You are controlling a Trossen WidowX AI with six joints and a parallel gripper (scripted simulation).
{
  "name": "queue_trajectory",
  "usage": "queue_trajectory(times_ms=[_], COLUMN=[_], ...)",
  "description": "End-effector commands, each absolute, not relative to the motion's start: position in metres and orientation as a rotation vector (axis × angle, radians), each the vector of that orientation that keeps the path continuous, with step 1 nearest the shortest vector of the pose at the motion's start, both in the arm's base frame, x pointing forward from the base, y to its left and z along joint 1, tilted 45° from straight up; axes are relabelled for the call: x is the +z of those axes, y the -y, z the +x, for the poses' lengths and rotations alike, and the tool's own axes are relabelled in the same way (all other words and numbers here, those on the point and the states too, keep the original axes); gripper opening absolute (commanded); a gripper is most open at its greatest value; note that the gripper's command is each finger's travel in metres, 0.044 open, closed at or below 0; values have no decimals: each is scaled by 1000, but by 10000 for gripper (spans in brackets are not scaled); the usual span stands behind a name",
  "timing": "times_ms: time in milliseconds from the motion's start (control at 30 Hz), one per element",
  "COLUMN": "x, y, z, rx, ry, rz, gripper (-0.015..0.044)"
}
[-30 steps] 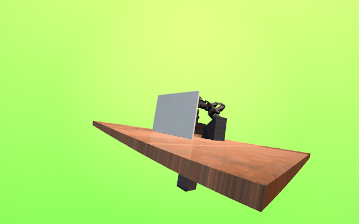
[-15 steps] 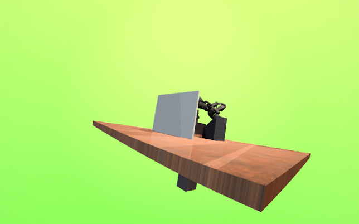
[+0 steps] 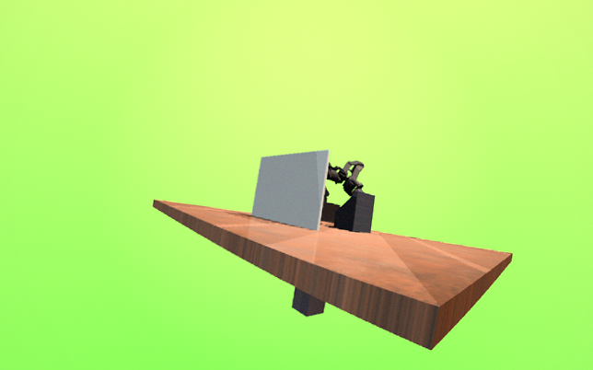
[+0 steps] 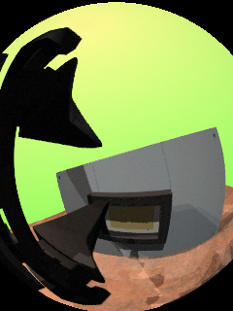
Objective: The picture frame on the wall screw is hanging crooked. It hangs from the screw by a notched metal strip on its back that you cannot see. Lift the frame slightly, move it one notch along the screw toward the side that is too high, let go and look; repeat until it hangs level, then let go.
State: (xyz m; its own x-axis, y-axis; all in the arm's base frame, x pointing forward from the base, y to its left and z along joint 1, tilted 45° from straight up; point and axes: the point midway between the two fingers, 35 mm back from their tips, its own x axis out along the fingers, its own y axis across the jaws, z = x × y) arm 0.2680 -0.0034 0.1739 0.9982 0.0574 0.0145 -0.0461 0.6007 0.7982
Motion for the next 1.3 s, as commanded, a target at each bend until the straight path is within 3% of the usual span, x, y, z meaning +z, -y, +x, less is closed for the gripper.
queue_trajectory(times_ms=[0, 467, 1267], x=[170, 133, 128], y=[8, 31, 34], z=[281, 324, 344], rx=[58, 58, 58], ry=[-19, -19, -18], rz=[922, 921, 921], gripper=[260, 260, 260])
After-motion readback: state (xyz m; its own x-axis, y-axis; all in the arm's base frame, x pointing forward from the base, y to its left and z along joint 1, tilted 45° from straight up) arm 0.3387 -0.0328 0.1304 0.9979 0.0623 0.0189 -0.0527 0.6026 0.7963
